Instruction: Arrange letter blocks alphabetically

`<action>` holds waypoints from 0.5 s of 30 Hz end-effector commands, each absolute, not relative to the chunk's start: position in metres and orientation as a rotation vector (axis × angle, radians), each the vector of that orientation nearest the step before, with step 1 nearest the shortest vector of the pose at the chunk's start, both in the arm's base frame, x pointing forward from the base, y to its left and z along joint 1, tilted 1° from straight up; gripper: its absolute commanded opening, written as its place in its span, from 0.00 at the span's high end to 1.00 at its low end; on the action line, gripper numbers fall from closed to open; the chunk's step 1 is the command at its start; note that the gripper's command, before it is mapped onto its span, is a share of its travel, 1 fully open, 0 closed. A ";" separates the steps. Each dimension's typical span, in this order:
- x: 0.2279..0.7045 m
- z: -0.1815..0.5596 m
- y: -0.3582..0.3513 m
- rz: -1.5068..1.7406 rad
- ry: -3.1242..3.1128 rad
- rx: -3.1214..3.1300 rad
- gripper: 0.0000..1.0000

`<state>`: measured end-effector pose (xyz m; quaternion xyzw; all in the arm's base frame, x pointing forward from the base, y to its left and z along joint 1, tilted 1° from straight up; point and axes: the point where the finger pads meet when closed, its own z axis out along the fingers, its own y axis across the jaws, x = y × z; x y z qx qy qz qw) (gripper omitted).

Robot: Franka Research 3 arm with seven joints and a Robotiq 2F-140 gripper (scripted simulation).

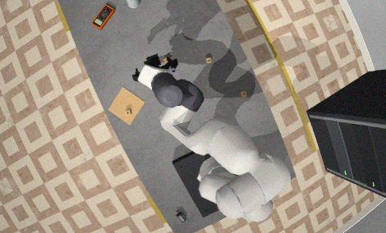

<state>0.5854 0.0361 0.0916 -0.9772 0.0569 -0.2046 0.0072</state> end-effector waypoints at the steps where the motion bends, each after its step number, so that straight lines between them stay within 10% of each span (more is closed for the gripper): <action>1: 0.591 0.073 -0.020 -0.562 0.012 -3.088 0.00; 15: 0.591 0.060 -0.052 -0.542 0.011 -3.106 0.00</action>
